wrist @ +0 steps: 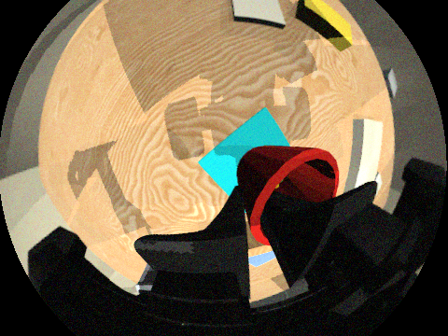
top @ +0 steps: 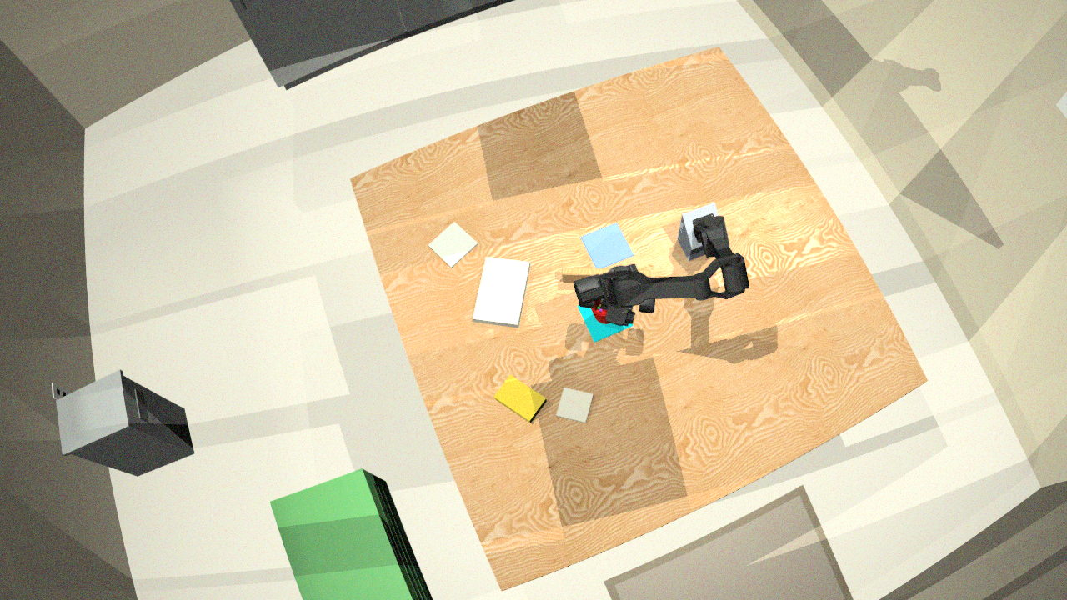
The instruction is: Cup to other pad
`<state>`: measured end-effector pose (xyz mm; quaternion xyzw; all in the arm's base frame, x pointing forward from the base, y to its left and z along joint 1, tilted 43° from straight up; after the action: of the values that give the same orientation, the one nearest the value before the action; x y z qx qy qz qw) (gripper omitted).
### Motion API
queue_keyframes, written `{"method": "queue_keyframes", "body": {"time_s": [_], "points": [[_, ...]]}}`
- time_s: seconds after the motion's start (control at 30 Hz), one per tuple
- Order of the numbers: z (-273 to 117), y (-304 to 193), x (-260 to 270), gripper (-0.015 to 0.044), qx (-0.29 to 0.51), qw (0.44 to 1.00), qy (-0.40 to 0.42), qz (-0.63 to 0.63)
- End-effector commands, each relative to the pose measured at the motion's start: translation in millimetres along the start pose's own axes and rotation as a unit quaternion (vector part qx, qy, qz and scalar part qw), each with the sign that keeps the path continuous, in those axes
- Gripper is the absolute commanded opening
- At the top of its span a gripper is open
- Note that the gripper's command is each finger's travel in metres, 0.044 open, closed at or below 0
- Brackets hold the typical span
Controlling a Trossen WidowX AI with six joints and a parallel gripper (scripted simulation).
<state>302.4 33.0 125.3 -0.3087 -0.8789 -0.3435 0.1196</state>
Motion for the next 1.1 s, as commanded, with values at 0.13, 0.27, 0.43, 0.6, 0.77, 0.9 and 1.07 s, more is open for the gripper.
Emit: {"method": "queue_keyframes", "body": {"time_s": [0.13, 0.27, 0.43, 0.6, 0.77, 0.9, 1.07], "points": [[12.4, -1.7, 1.8, 0.0, -0.001, 1.0, 0.003, 0.003], [10.2, -0.4, 1.1, 0.0, 0.0, 1.0, 0.001, 0.0], [10.2, -0.4, 1.1, 0.0, 0.0, 1.0, 0.001, 0.0], [10.2, -0.4, 1.1, 0.0, 0.0, 1.0, 0.001, 0.0], [10.2, -0.4, 1.1, 0.0105, 0.0, 1.0, 0.001, 0.0], [10.2, -0.4, 1.1, 0.0128, 0.0, 1.0, 0.001, 0.0], [8.7, -0.3, 1.0, 0.0128, 0.0, 1.0, 0.001, 0.0]]}}
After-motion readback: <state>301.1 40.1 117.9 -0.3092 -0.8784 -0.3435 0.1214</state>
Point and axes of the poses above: the point midway between the two fingers, 35 mm back from their tips, its own z axis out along the fingers, its own x axis across the jaws, y = z × x, the point moved 9 cm from there along -z, back along the fingers, and after that the axes turned 12 degrees about z, right-handed, at the moved point
